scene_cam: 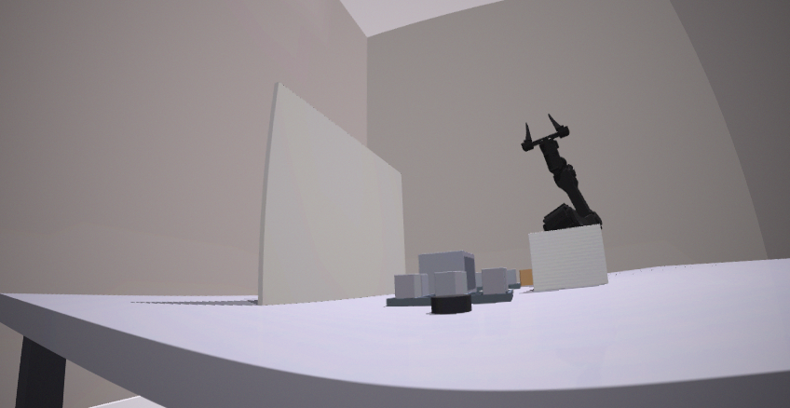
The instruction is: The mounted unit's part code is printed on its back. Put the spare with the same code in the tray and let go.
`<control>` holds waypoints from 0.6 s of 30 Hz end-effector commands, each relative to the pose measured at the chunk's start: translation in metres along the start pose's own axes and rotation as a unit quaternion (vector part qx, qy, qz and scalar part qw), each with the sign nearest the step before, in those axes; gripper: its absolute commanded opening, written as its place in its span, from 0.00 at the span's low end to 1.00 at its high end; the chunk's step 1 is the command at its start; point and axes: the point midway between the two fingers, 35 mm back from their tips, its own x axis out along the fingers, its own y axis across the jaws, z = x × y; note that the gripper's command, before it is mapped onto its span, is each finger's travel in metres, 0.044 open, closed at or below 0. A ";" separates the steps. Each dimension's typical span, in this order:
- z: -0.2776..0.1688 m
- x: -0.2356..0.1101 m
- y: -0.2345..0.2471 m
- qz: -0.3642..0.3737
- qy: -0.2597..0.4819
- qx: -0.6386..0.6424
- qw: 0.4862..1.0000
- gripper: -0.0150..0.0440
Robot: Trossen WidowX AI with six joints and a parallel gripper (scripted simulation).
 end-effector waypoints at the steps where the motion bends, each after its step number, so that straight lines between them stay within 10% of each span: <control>1: -0.048 0.040 -0.039 -0.069 0.071 0.019 0.995 1.00; 18: -0.244 0.075 -0.205 -0.359 0.314 0.138 0.868 1.00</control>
